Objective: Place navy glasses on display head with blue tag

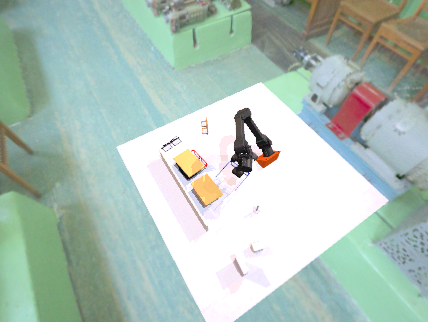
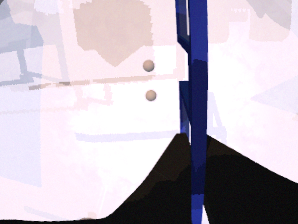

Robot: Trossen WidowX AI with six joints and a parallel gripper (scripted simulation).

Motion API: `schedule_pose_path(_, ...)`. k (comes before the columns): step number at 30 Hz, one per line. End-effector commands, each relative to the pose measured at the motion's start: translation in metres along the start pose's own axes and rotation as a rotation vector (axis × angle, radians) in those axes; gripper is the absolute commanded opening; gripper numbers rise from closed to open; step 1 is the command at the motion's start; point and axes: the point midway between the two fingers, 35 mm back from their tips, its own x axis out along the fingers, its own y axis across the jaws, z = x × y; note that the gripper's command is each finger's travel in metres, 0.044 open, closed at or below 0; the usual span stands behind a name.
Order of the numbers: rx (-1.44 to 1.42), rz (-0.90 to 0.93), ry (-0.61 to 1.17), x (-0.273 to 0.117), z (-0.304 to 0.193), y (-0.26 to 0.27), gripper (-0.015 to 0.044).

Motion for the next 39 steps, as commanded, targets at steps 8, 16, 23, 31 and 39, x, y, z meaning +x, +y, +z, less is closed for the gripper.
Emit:
schedule_pose_path(8,0.276,-0.006,0.005,0.010,0.000,-0.003,0.0000)
schedule_pose_path(16,0.277,-0.009,-0.015,0.017,0.000,-0.002,0.0000)
schedule_pose_path(23,0.277,-0.007,-0.015,0.023,0.000,-0.001,0.0000)
schedule_pose_path(31,0.277,-0.007,-0.016,0.030,0.000,-0.001,0.0000)
schedule_pose_path(39,0.277,-0.007,-0.016,0.037,0.000,-0.001,0.0000)
